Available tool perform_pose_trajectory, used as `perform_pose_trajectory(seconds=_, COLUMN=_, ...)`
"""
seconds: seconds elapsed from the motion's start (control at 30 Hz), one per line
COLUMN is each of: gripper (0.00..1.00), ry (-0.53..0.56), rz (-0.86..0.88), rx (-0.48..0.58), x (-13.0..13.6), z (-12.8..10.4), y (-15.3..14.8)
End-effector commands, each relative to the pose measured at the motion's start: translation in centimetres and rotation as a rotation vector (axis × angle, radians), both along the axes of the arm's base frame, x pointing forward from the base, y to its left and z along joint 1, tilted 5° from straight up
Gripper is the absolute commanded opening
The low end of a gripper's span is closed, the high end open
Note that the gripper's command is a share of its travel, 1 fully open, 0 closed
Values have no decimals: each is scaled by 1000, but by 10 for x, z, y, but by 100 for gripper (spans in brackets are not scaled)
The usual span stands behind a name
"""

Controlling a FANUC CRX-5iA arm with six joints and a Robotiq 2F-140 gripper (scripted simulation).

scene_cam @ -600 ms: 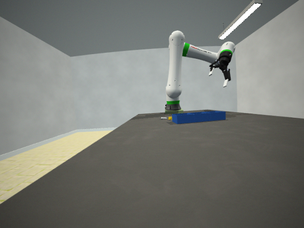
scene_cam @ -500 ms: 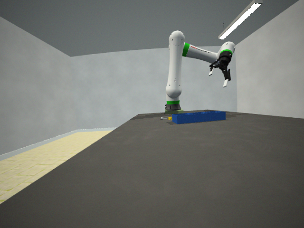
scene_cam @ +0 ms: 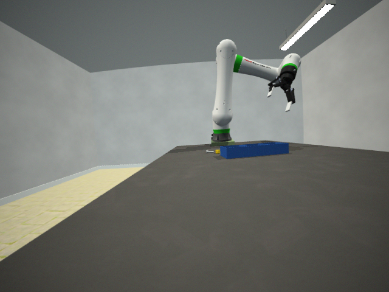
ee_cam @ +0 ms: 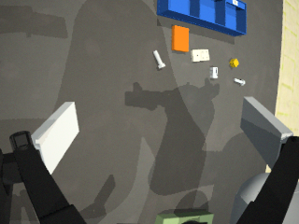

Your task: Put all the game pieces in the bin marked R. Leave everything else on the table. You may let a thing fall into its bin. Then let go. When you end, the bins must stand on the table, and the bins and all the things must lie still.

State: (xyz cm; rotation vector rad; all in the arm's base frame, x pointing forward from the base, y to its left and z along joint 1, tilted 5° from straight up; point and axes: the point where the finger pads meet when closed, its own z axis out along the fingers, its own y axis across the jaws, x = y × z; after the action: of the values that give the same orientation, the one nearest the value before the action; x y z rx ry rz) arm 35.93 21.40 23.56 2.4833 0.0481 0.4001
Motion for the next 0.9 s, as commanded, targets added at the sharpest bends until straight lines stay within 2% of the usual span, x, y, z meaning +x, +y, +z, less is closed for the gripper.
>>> perform_pose_trajectory(seconds=0.0, gripper=5, ry=0, rz=0, rx=0, x=1, z=-16, y=0)
perform_pose_trajectory(seconds=0.03, gripper=5, ry=0, rz=0, rx=0, x=2, z=-25, y=-1)
perform_pose_trajectory(seconds=0.1, gripper=5, ry=0, rz=0, rx=0, x=2, z=-27, y=-1)
perform_pose_trajectory(seconds=0.13, gripper=5, ry=12, rz=-15, rx=46, x=4, z=-26, y=-9)
perform_pose_trajectory(seconds=0.17, gripper=5, ry=57, rz=-34, rx=35, x=8, z=-27, y=-16)
perform_pose_trajectory(seconds=0.27, gripper=5, ry=59, rz=-35, rx=35, x=13, z=-28, y=-24)
perform_pose_trajectory(seconds=0.37, gripper=5, ry=112, rz=-66, rx=75, x=23, z=-31, y=-47)
perform_pose_trajectory(seconds=0.5, gripper=5, ry=112, rz=-66, rx=75, x=23, z=-31, y=-48)
perform_pose_trajectory(seconds=0.6, gripper=5, ry=157, rz=-94, rx=120, x=32, z=-34, y=-71)
perform_pose_trajectory(seconds=0.67, gripper=5, ry=157, rz=-94, rx=120, x=32, z=-34, y=-71)
perform_pose_trajectory(seconds=0.77, gripper=5, ry=195, rz=-119, rx=170, x=40, z=-36, y=-94)
perform_pose_trajectory(seconds=0.83, gripper=5, ry=195, rz=-119, rx=170, x=40, z=-36, y=-94)
perform_pose_trajectory(seconds=0.87, gripper=5, ry=218, rz=-136, rx=211, x=43, z=-36, y=-102)
